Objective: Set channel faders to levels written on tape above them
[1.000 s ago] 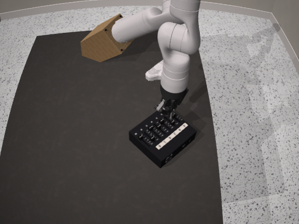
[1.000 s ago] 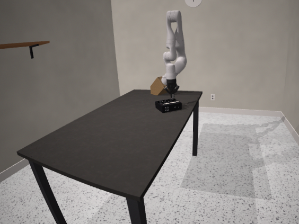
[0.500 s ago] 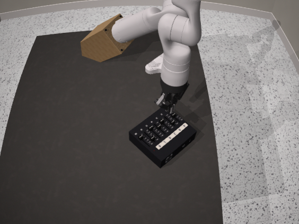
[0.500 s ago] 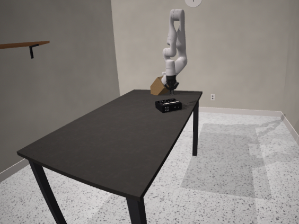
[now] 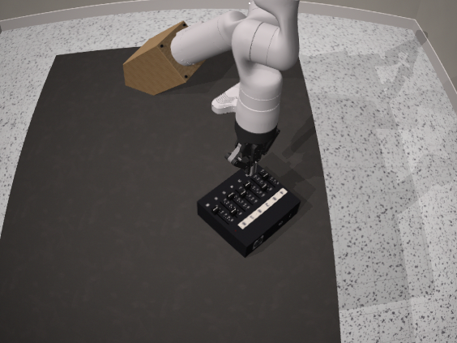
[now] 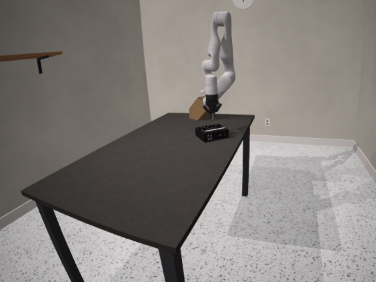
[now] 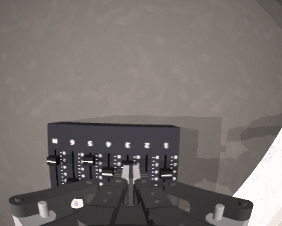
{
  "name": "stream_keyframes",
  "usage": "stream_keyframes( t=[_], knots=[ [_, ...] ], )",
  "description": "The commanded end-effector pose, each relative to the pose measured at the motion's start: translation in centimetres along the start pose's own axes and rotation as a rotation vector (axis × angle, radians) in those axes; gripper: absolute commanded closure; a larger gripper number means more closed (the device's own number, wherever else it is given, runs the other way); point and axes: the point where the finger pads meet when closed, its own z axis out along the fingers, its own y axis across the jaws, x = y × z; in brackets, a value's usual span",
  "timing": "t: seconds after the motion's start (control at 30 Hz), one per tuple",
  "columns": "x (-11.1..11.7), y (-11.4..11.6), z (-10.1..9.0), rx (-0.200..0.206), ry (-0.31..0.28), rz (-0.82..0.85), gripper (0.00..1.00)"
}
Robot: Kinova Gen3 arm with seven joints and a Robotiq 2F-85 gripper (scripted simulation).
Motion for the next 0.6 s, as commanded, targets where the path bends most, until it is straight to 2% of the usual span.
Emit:
stream_keyframes(
  t=[0.0, 0.1, 0.57],
  knots=[
    [0.1, -0.9, 0.3, -0.011, -0.008, 0.0, 1.0],
    [1.0, -2.6, 0.5, -0.012, -0.005, 0.0, 1.0],
    [1.0, -2.7, 0.5, -0.012, -0.005, 0.0, 1.0]
  ],
)
